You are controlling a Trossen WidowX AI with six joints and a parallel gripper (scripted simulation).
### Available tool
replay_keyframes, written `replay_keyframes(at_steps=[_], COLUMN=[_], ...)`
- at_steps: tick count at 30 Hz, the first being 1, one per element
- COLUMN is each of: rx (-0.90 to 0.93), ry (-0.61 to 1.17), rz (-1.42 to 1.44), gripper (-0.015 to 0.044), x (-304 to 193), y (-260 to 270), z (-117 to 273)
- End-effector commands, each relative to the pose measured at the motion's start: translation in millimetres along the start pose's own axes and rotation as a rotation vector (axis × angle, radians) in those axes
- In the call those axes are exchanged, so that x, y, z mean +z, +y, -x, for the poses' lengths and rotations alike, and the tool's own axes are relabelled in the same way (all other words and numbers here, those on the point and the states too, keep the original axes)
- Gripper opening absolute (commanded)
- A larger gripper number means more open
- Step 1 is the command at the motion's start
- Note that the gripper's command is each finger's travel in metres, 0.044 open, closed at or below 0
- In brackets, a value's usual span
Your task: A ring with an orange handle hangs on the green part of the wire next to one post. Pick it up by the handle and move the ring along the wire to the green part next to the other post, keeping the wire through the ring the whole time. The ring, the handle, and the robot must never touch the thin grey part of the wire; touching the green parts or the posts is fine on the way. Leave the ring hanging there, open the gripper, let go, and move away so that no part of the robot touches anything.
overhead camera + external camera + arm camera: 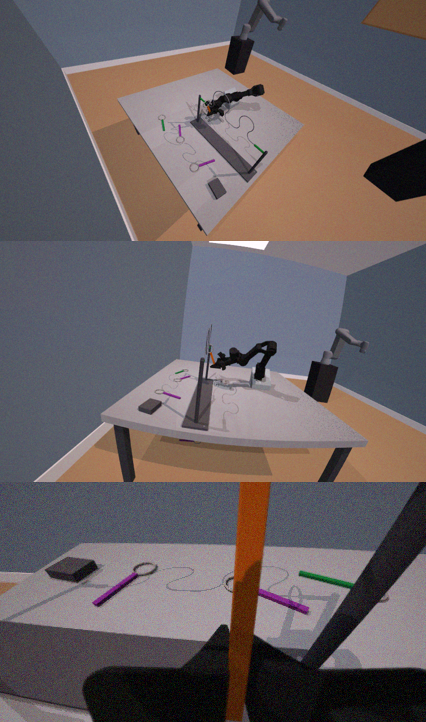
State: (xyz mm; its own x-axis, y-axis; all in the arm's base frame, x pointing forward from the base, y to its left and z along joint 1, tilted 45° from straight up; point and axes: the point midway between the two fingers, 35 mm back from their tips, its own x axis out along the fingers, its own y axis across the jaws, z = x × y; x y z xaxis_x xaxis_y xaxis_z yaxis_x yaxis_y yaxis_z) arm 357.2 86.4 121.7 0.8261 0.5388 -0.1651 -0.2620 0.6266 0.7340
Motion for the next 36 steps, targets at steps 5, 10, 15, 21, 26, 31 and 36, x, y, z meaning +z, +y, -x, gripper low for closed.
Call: replay_keyframes(at_steps=[5,10,15,21,26,31,36], rx=[0.000,0.000,0.000,-0.001,-0.001,0.000,0.000], ry=[-0.001,-0.001,-0.001,-0.002,-0.002,-0.002,-0.002], rz=[0.006,0.006,0.006,0.006,0.006,0.006,0.006], gripper=[-0.0150,-0.0150,-0.0150,-0.0150,-0.0150,-0.0150,-0.0150], x=[0,0,0,0,-3,-11,-18], y=[-8,-13,-18,-24,-25,-25,-26], z=[1,2,3,3,2,-2,-4])
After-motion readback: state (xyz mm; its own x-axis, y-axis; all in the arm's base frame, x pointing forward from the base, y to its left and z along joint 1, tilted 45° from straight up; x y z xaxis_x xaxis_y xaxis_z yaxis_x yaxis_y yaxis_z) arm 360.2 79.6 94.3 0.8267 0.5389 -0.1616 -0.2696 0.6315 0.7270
